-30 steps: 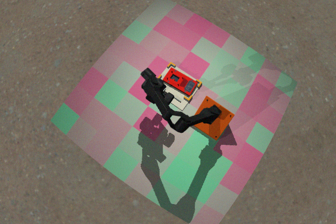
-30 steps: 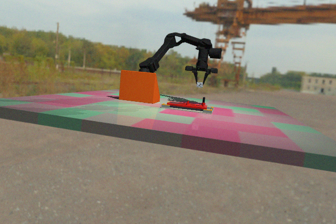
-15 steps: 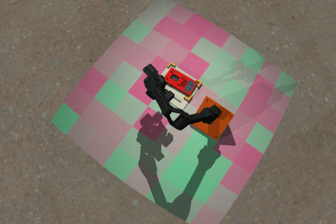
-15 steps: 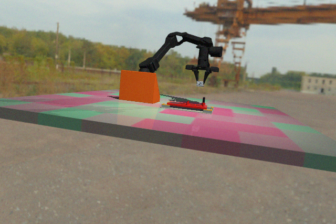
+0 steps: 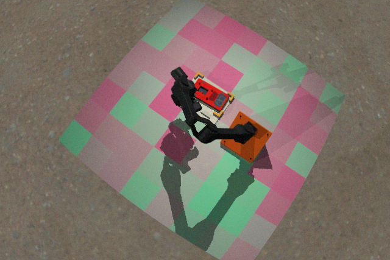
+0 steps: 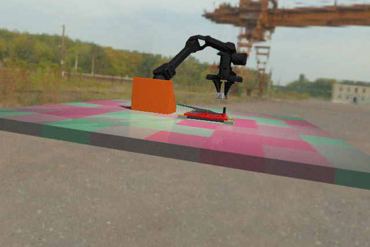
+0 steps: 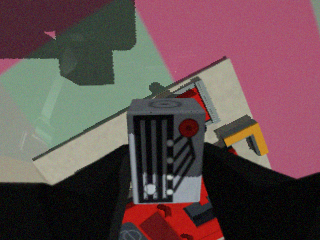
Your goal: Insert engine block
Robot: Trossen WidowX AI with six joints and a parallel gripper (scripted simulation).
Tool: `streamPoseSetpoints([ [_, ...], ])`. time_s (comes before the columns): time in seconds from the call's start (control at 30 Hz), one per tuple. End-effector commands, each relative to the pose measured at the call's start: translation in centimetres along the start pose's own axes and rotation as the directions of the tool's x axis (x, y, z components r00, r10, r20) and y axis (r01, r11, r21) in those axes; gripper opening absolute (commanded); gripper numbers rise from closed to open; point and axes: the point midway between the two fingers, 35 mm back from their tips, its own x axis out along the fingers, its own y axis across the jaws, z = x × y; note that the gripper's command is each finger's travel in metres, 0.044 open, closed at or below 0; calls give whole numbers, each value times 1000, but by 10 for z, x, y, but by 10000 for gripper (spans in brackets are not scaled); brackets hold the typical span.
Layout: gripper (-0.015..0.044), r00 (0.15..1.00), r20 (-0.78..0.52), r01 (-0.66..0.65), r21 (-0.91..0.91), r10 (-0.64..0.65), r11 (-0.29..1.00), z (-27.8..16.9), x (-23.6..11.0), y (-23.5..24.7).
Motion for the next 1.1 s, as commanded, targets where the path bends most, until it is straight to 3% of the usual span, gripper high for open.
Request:
streamPoseSetpoints([
  [0.0,0,1000,-4,3,105,-2,994,-12,5,-9],
  [0.53,0,1000,-5,5,452,-3,892,-54,24,-34],
  [1.07,0,1000,-3,4,734,-2,680,-100,44,-50],
])
